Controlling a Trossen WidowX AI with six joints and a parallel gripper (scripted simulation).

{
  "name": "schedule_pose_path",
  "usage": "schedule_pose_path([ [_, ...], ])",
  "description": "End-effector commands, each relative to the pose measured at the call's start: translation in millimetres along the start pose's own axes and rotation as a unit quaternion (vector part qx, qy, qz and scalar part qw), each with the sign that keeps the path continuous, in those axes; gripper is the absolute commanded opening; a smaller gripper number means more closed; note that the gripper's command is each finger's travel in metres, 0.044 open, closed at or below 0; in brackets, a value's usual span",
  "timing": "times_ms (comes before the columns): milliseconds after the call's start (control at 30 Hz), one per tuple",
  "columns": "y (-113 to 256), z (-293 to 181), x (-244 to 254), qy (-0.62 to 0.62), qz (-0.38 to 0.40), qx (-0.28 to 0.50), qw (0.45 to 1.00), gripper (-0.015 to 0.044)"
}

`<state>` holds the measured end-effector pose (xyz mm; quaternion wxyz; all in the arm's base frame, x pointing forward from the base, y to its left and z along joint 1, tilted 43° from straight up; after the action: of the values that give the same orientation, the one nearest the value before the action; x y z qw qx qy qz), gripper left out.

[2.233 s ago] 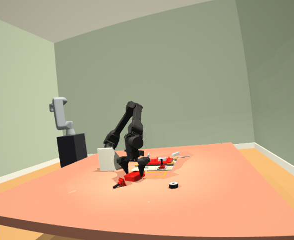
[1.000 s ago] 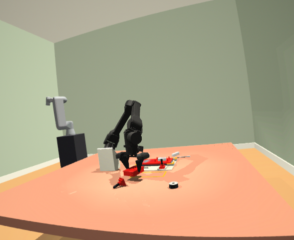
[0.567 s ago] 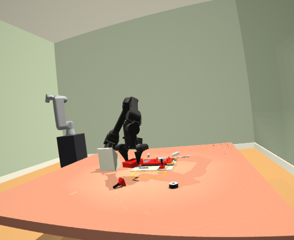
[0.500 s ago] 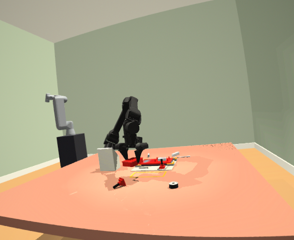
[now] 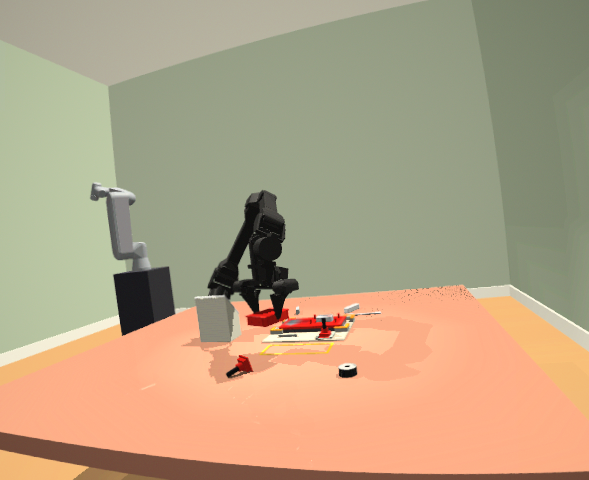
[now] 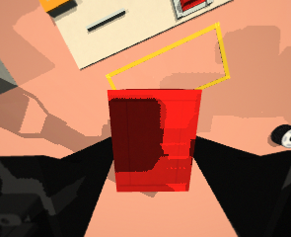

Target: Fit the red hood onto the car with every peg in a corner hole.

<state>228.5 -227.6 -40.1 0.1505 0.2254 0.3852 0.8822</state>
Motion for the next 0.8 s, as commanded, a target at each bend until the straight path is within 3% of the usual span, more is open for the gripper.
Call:
schedule_pose_path([
  [0, 3, 13, -3, -0.026, -0.004, 0.002, 1.000, 0.0000],
  [767, 10, 100, -13, -0.203, -0.015, 0.011, 0.979, 0.0000],
])
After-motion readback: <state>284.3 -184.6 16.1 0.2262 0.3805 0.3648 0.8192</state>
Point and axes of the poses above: the point midway between the two fingers, 35 mm back from their tips, its own y axis back along the fingers, its own x axis across the jaws, z = x × y, the point moved 7 cm from there along y, back along the fingers, and after that the axes turned 6 degrees about -y, right-handed, at the moved point
